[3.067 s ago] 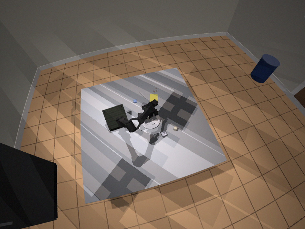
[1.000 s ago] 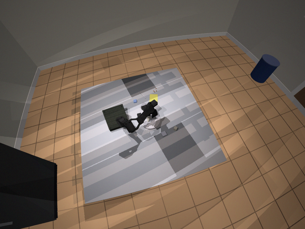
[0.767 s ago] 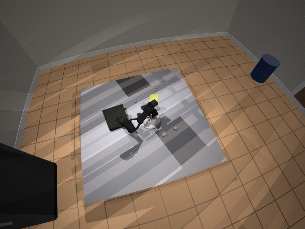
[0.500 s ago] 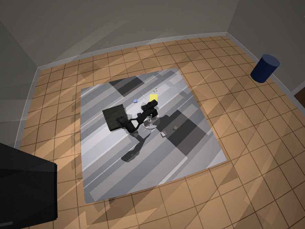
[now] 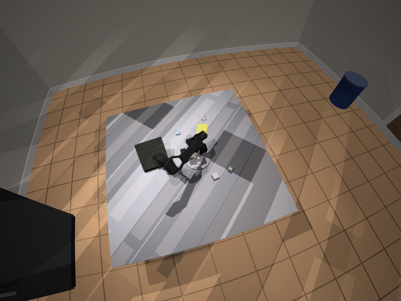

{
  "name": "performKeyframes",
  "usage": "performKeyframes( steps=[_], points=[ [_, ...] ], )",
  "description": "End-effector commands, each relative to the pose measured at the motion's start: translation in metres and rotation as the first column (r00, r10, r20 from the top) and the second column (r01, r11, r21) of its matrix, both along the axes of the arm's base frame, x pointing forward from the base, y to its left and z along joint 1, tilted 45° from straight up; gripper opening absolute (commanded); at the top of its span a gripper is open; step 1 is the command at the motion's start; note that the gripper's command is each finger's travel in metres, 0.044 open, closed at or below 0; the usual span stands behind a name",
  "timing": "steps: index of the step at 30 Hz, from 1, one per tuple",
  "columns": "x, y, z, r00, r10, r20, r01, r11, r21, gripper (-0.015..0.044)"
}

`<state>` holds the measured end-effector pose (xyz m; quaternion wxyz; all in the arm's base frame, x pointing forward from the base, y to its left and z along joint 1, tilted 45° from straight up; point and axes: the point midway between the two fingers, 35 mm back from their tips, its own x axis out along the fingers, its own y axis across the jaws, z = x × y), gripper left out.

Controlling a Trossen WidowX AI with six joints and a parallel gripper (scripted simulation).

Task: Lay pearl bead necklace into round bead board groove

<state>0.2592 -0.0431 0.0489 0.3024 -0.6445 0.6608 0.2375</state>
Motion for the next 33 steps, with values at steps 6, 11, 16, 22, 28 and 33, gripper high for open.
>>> performKeyframes(
  steps=[6,11,16,22,28,33],
  points=[
    [-0.0002,0.0007,0.0003,1.000,-0.004,0.004,0.004,1.000,0.005,0.0440],
    [-0.0002,0.0007,0.0003,1.000,-0.004,0.004,0.004,1.000,0.005,0.0440],
    [-0.0002,0.0007,0.0003,1.000,-0.004,0.004,0.004,1.000,0.005,0.0440],
    [-0.0002,0.0007,0.0003,1.000,-0.004,0.004,0.004,1.000,0.005,0.0440],
    [-0.0002,0.0007,0.0003,1.000,-0.004,0.004,0.004,1.000,0.005,0.0440],
    [-0.0007,0.0019,-0.0006,0.998,-0.045,0.044,0.045,0.999,0.007,0.0387]
  ],
)
